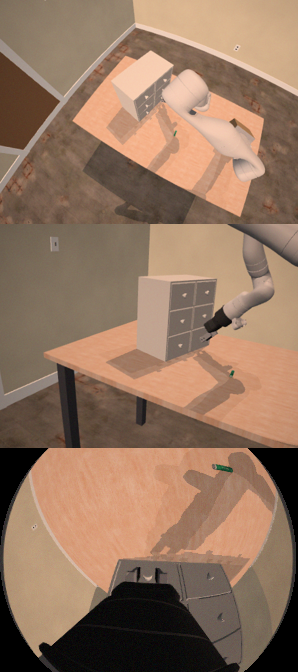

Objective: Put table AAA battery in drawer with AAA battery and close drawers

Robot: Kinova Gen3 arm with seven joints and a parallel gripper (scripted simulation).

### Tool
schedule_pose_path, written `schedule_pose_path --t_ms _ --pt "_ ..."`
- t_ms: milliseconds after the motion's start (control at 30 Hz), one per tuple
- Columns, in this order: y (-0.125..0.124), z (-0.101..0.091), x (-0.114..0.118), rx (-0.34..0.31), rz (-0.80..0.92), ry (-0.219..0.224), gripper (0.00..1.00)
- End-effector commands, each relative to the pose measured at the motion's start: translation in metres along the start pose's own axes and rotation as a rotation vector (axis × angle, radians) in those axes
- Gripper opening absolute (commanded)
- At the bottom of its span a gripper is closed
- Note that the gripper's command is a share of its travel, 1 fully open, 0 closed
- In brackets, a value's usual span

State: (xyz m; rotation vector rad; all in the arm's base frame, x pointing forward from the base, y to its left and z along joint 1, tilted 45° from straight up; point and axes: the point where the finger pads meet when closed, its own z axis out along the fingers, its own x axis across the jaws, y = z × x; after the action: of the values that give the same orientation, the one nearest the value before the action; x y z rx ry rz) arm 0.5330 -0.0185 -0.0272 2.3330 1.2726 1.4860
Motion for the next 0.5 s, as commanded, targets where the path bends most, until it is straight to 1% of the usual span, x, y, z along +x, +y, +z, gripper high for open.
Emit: schedule_pose_path --t_ms 0,467 --pt "0.0026 0.0008 0.0 -0.003 -0.002 0.0 0.67" --pt "0.0053 0.0035 0.0 -0.003 -0.002 0.0 0.67"
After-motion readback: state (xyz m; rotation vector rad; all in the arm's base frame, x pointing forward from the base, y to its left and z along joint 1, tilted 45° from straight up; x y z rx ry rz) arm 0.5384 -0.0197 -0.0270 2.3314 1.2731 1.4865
